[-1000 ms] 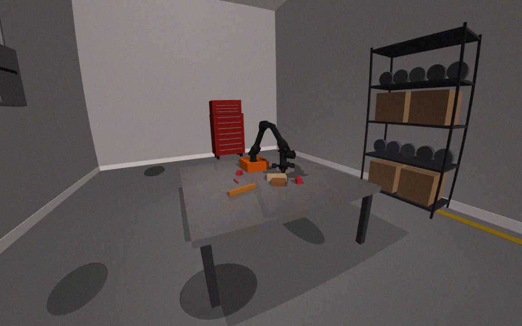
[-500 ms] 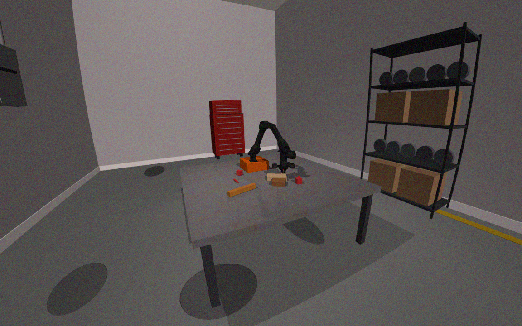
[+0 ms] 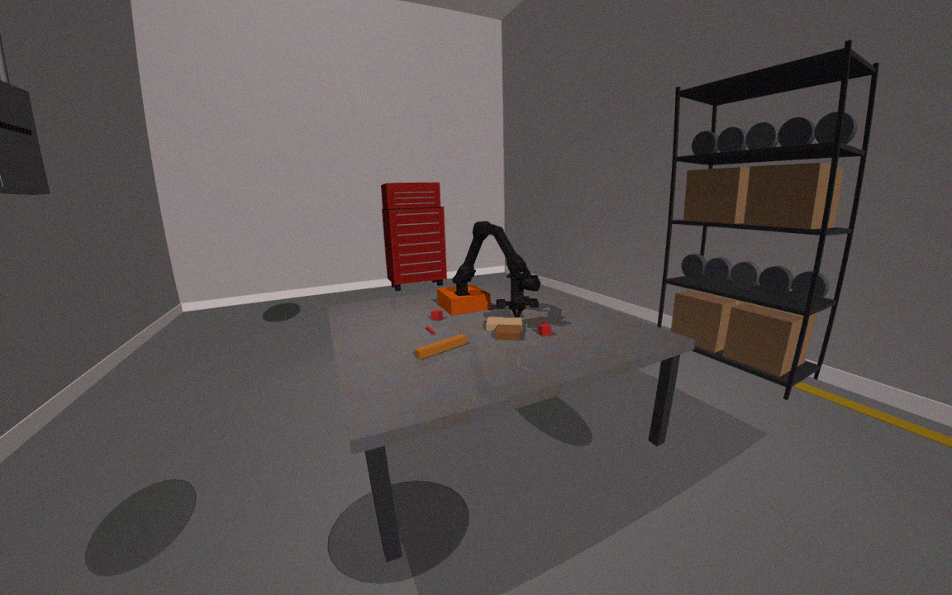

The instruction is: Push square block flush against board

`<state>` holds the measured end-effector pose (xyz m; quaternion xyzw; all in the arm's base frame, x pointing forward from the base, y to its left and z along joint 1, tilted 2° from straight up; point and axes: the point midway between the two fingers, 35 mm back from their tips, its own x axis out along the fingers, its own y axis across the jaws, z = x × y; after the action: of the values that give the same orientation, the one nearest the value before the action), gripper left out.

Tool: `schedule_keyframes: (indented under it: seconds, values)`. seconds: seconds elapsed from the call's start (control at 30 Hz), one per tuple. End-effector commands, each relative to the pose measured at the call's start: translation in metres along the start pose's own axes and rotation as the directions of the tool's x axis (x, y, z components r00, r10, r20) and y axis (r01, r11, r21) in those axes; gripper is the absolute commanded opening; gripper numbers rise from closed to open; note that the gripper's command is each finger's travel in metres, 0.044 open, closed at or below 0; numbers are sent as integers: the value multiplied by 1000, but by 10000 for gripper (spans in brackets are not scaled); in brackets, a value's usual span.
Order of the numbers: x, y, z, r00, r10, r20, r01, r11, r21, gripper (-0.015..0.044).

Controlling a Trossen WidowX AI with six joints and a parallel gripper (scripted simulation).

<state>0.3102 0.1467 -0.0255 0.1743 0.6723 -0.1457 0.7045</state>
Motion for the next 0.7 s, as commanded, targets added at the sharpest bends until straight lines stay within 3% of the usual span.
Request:
schedule_keyframes:
  seconds: [0.0,0.67]
  values:
    - [0,-1,5,1000,0,5,0,1000,-1,0]
    - [0,-1,19,1000,0,6,0,1000,-1,0]
